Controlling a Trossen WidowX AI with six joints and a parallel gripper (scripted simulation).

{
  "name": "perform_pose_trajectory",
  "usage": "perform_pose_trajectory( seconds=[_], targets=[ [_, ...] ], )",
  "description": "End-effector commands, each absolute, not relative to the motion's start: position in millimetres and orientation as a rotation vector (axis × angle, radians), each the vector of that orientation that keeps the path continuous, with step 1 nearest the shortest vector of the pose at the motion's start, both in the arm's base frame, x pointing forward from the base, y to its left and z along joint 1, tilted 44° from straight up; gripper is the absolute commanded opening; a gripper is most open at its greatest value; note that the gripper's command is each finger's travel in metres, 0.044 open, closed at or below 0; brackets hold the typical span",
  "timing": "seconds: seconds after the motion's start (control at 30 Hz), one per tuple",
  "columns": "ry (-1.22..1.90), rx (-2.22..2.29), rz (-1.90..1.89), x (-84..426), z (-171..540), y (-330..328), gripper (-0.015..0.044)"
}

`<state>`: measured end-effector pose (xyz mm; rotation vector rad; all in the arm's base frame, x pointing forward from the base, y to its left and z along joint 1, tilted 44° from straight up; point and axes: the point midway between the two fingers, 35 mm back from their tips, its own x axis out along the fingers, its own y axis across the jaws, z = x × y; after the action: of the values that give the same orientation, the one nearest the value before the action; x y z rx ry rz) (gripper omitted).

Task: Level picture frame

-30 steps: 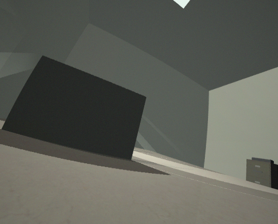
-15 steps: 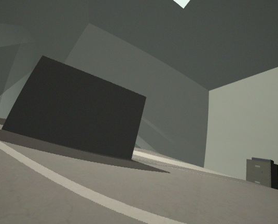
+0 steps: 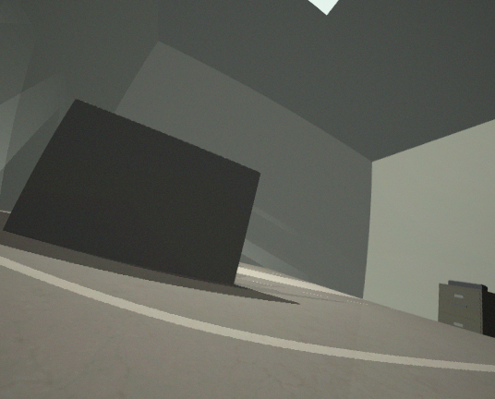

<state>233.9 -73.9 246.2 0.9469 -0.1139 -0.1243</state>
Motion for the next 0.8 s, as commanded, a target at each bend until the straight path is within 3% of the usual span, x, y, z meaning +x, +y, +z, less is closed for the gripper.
perform_pose_trajectory(
  seconds=[0.0, 0.3, 0.77],
  targets=[
    [-0.112, 0.937, -0.127, 228, 244, -72, 0.026],
    [-0.113, 0.937, -0.127, 233, 246, -74, 0.026],
    [-0.116, 0.938, -0.125, 306, 247, -85, 0.026]
  ],
)
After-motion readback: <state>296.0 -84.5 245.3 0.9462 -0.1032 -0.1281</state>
